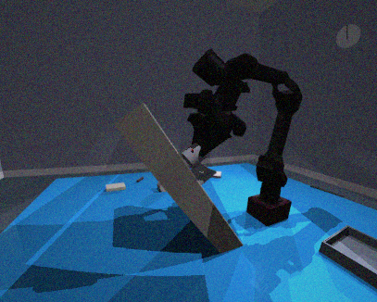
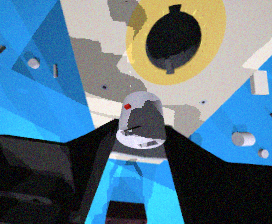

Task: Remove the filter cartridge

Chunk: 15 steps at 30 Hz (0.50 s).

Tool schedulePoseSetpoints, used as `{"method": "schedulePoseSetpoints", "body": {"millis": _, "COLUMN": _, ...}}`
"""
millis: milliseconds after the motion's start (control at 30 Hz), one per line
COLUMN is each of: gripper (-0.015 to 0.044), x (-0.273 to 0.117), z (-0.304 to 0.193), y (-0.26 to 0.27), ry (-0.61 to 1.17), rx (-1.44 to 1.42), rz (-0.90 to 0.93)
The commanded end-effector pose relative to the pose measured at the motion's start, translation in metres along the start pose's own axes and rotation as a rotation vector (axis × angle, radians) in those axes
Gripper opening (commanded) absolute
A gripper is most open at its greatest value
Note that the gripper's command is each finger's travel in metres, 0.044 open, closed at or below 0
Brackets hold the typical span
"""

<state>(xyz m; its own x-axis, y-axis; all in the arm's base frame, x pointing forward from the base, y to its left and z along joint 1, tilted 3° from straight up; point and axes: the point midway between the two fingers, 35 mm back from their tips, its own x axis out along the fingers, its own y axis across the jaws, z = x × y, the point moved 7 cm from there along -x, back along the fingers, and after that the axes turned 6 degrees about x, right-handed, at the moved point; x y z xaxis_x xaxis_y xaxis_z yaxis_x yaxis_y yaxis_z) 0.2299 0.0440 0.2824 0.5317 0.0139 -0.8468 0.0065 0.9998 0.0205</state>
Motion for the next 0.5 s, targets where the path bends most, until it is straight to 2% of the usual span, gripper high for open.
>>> {"method": "schedulePoseSetpoints", "body": {"millis": 0, "gripper": 0.0, "x": -0.02, "z": 0.003, "y": 0.0, "ry": -0.014, "rx": 0.005, "rz": 0.0}}
{"method": "schedulePoseSetpoints", "body": {"millis": 333, "gripper": 0.0, "x": -0.068, "z": 0.002, "y": -0.001, "ry": -0.012, "rx": 0.005, "rz": 0.0}}
{"method": "schedulePoseSetpoints", "body": {"millis": 467, "gripper": 0.0, "x": -0.069, "z": 0.002, "y": 0.004, "ry": -0.009, "rx": 0.006, "rz": 0.0}}
